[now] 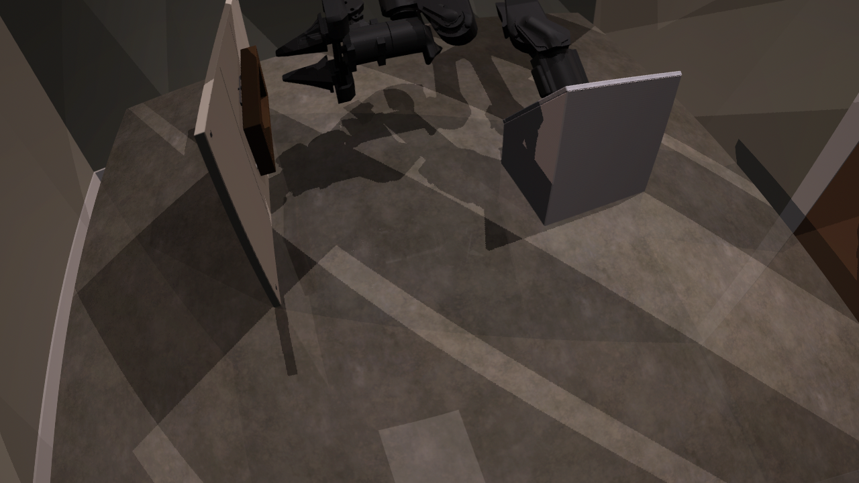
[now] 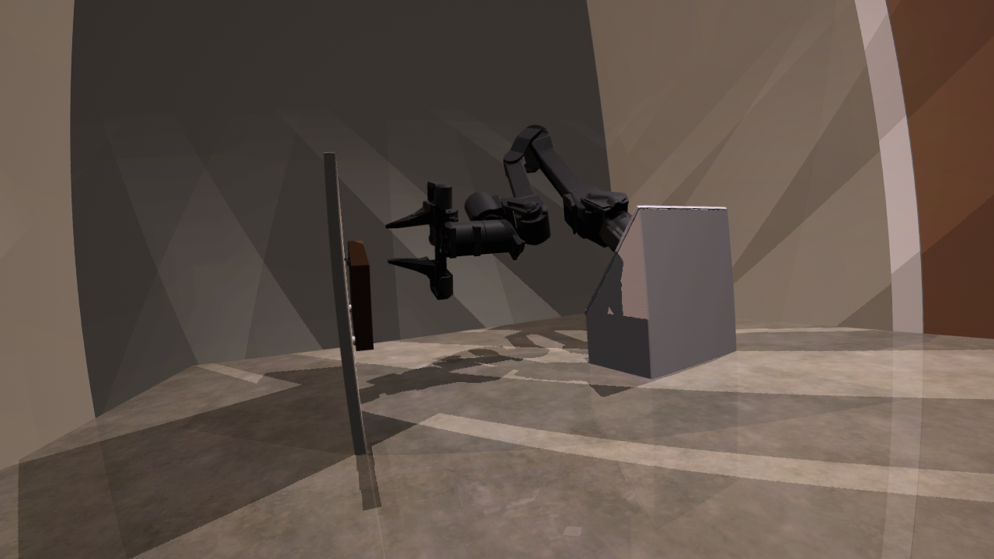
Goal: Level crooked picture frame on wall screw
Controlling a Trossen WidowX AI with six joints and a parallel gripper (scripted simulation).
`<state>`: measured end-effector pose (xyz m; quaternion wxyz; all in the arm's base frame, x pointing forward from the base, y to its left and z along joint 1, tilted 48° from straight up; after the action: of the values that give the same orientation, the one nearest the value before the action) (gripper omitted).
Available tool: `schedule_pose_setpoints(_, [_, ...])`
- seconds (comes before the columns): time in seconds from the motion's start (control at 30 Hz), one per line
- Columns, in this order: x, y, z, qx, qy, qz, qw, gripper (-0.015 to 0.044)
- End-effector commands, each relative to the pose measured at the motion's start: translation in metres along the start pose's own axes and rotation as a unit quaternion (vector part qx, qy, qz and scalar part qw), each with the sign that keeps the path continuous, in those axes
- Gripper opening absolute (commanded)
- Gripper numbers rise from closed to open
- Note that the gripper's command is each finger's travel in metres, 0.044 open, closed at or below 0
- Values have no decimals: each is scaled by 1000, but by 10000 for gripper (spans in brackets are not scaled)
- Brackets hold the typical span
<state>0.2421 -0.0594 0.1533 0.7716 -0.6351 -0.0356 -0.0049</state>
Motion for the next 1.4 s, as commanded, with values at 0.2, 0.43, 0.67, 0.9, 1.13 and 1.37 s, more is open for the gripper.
schedule_pose_setpoints(0.2, [13,16,-12,2,-3,-1,1000,260])
schedule_pose_setpoints(0.43, [13,16,-12,2,-3,-1,1000,260])
schedule_pose_setpoints(0.67, [19,16,-12,2,-3,-1,1000,260])
schedule_pose_setpoints(0.9, [30,16,-13,2,-3,-2,1000,260])
schedule_pose_setpoints(1.13, [41,16,-12,2,-3,-2,1000,260])
schedule_pose_setpoints(1.37, [52,16,-12,2,-3,-2,1000,260])
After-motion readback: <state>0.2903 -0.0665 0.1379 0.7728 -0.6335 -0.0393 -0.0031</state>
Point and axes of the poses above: the point midway between the two fingers, 35 mm back from their tips, its own x axis out along the fingers, its own z axis across the jaws, y = z × x, the point moved 8 cm from there along -x, back along the fingers, and after that the axes turned 13 degrees about -x, right-handed, at the moved point
